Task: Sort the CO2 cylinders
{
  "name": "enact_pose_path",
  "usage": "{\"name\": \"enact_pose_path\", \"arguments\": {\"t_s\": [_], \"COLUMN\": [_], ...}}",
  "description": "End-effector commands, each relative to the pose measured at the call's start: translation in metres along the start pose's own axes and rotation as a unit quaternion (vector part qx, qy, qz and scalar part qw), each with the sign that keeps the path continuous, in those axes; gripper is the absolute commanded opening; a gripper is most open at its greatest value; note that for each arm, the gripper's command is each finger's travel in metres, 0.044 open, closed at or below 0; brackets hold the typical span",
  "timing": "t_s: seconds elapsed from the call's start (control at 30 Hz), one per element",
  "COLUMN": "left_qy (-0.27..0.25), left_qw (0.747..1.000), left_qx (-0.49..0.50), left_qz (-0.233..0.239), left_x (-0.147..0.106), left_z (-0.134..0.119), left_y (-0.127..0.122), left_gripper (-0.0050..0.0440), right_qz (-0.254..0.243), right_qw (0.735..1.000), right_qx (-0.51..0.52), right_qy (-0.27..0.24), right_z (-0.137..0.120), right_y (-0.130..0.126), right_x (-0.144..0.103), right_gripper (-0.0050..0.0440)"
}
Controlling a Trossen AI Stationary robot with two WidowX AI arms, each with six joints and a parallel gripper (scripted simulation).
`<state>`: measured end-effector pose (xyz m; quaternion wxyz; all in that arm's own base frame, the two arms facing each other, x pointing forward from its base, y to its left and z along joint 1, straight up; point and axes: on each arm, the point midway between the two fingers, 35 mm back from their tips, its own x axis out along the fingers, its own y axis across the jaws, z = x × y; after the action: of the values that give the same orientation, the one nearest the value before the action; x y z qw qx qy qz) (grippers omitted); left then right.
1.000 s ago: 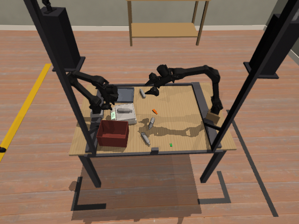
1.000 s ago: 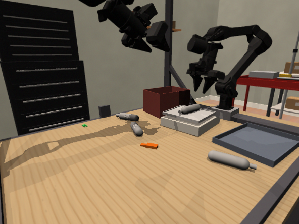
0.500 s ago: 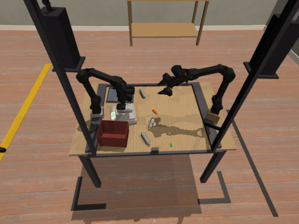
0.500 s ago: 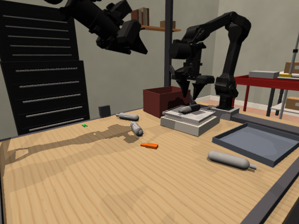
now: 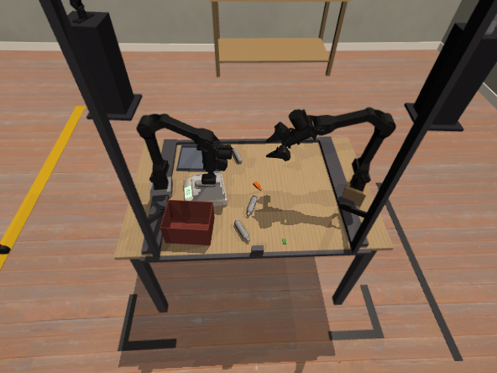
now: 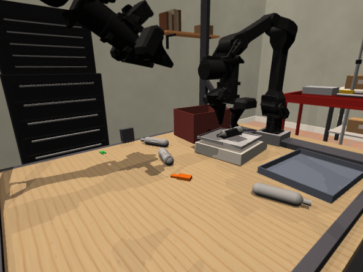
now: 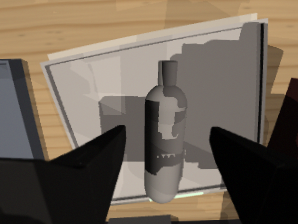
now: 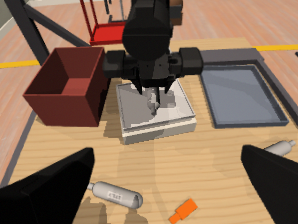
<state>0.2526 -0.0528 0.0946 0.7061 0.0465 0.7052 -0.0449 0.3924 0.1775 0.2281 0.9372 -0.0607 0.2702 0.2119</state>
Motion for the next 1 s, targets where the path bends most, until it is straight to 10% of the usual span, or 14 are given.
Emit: {"name": "enact_pose_path", "arguments": {"t_s": [0.0,0.83,0.97], "left_qy": [0.002,0.002,-0.008], "left_qw": [1.000,1.000,1.000], "left_qx": [0.001,0.001,0.000], "left_qz": [-0.003,-0.003,-0.002], "left_x": [0.006,0.034,0.028], "left_z": [0.001,0.000,0.004], "left_y": [-0.001,-0.001,-0.001], "left_gripper": [0.0255,0.0255,0.0195], "right_qz": [0.000,0.000,0.000], "right_qw": [1.000,1.000,1.000], "right_qx": [-0.001,-0.001,-0.001], "right_qy": [-0.013,-0.013,-0.013], "right_z": [0.009,0.009,0.009], "right_y": [0.000,0.000,0.000], "right_x": [-0.006,-0.006,-0.006], "right_gripper": [0.0440,0.0440,0.0440]}}
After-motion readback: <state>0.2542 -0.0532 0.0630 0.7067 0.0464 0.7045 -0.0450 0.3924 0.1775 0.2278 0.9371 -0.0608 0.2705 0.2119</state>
